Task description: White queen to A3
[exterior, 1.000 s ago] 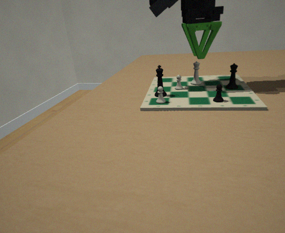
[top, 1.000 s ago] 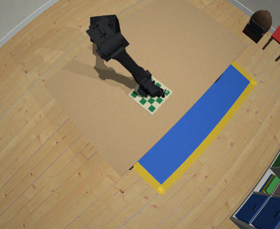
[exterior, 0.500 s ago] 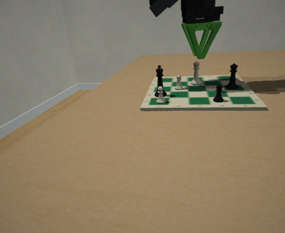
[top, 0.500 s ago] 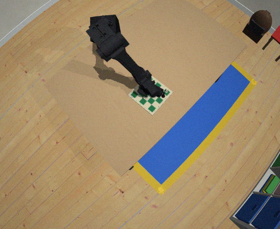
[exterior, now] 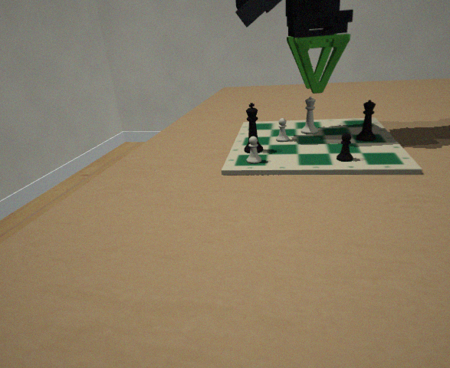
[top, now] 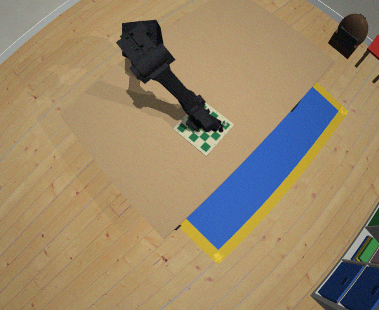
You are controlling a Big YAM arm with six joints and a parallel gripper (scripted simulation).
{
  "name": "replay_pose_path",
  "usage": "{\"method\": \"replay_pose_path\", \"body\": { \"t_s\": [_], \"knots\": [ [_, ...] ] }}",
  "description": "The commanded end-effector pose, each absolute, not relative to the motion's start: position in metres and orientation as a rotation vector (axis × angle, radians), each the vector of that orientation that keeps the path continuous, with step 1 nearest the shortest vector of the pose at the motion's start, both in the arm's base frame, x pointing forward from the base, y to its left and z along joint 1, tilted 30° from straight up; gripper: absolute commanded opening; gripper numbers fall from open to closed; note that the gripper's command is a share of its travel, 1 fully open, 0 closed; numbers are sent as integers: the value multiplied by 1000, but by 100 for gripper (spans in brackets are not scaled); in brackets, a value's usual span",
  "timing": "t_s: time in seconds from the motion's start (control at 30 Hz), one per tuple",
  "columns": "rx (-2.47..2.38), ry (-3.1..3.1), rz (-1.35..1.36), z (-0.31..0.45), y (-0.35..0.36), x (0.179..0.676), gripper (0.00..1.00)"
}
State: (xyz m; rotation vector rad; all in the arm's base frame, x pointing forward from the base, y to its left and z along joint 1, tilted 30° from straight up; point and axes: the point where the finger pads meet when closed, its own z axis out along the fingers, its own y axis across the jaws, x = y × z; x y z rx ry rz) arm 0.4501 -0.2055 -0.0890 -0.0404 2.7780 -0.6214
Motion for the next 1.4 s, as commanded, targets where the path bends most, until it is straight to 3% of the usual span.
{"method": "replay_pose_path", "body": {
  "t_s": [0.0,1.37],
  "knots": [
    [-43,2759,-627,-80,-210,455,40],
    [-42,2767,-626,-122,-226,464,40]
  ]
}}
